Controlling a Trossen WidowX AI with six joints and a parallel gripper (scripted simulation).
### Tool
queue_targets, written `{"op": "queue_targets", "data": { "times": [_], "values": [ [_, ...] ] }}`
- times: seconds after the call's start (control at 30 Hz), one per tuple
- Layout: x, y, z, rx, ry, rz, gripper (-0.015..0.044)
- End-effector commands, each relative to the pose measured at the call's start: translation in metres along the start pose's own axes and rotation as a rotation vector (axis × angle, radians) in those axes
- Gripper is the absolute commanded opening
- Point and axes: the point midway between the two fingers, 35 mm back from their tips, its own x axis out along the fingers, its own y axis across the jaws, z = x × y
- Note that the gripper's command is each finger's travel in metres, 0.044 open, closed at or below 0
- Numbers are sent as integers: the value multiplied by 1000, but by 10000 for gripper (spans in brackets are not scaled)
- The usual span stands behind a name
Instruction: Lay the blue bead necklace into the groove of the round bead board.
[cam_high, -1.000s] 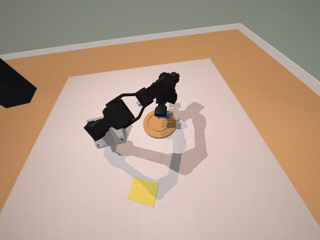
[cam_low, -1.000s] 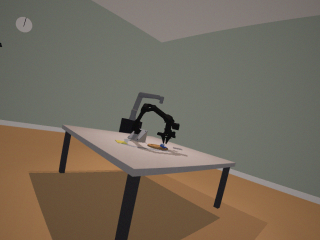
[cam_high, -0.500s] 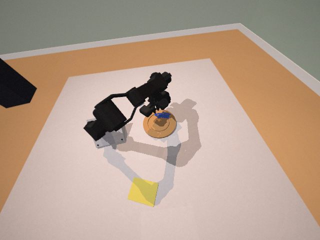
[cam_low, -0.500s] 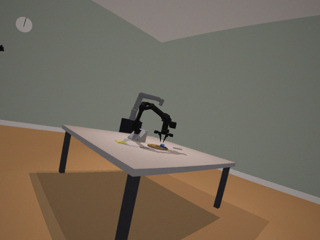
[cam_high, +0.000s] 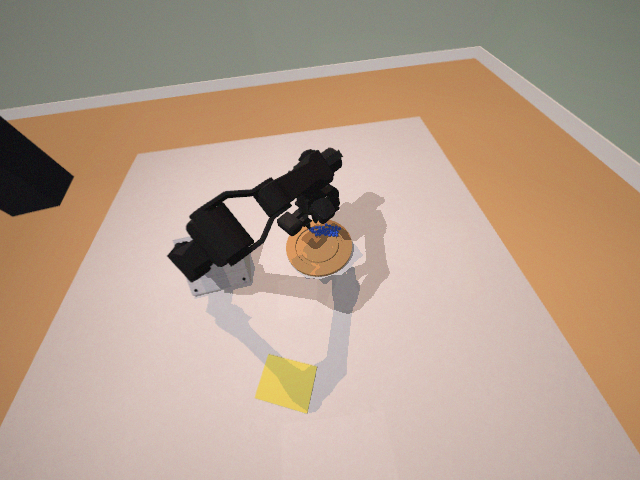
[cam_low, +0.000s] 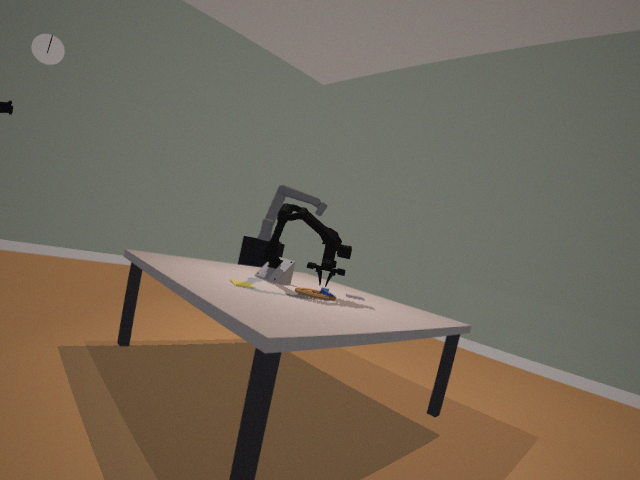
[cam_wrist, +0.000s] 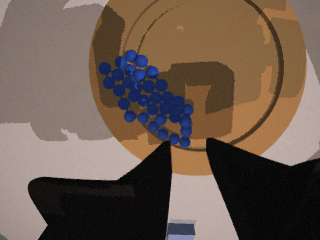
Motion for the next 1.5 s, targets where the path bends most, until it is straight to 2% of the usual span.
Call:
{"op": "queue_targets", "data": {
  "times": [0.0, 0.63, 0.9, 1.07, 1.47],
  "values": [
    [0, 1, 0, 0, -1, 2, 120],
    [30, -2, 0, -3, -3, -6, 120],
    [31, -2, 0, -3, -3, -6, 120],
    [29, -1, 0, 3, 0, -1, 0],
    [29, -1, 0, 3, 0, -1, 0]
  ]
}}
